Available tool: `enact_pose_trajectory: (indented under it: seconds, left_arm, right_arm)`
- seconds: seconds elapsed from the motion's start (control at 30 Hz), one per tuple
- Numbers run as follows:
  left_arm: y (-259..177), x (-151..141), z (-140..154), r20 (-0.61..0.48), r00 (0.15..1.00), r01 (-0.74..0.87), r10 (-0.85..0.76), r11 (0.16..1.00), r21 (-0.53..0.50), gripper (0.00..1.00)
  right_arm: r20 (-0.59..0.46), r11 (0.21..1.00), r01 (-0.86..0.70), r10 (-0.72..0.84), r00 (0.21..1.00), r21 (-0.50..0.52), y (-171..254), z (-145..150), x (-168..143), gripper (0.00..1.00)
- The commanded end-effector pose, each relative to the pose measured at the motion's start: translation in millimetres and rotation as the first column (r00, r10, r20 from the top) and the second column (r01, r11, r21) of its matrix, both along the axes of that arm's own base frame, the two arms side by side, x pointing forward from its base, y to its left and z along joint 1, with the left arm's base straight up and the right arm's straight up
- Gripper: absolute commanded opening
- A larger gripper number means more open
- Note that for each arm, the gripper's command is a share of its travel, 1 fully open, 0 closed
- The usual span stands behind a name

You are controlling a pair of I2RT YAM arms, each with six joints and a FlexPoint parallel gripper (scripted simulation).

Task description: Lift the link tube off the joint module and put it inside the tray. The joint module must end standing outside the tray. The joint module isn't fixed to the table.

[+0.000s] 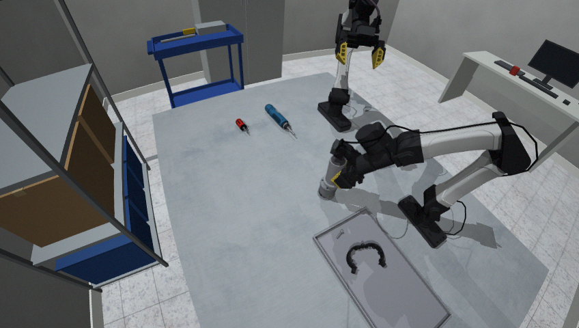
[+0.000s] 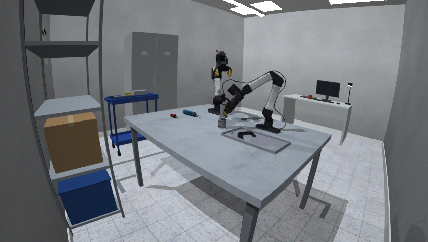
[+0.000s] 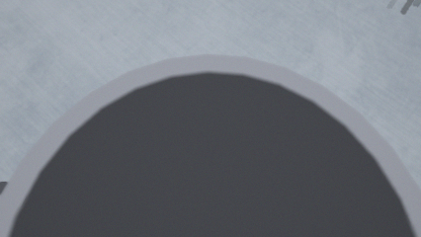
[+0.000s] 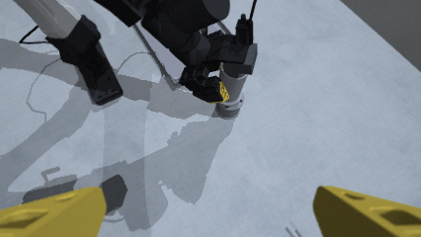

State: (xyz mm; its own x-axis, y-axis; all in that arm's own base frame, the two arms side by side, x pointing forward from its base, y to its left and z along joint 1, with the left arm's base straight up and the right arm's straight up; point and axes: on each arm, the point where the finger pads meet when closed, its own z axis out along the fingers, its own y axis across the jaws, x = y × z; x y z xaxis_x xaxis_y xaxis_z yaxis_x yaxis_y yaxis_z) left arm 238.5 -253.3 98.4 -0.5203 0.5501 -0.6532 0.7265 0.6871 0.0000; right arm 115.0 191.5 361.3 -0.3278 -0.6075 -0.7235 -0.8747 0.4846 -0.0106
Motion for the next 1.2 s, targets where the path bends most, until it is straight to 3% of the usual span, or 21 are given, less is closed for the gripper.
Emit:
enact_pose_trajectory:
  seconds: [0.0,0.33,0.6,0.7,0.9,1.17]
  left_arm:
    - [-14.0,11.8,35.6,0.081,0.997,0.013,-0.006,0.997,-0.08,0.42]
    - [-11.8,9.7,49.3,0.076,0.997,0.013,-0.007,0.997,-0.076,0.42]
    - [-6.9,4.7,102.3,0.068,0.998,0.015,-0.01,0.998,-0.068,0.42]
    - [-2.3,3.0,108.7,0.062,0.998,0.025,-0.021,0.998,-0.066,0.42]
    - [10.4,-1.3,101.2,0.052,0.997,0.056,-0.053,0.997,-0.056,0.42]
    - [72.3,-10.6,76.4,0.033,0.992,0.127,-0.125,0.991,-0.046,0.42]
  right_arm:
    - [0.011,1.0,0.001,-0.001,1.0,0.017,1.0,5.2,0.8,1.0]
    - [0.011,1.0,0.001,-0.001,1.0,0.017,1.0,5.2,0.8,1.0]
    - [0.011,1.0,0.001,-0.001,1.0,0.017,1.0,5.2,0.8,1.0]
    - [0.036,0.998,0.005,-0.007,0.999,0.055,9.7,13.1,7.0,1.0]
    - [0.064,0.994,-0.002,-0.005,0.998,0.105,34.8,18.0,19.8,1.0]
    - [0.116,0.979,-0.046,0.023,0.993,0.198,119.6,12.3,53.0,1.0]
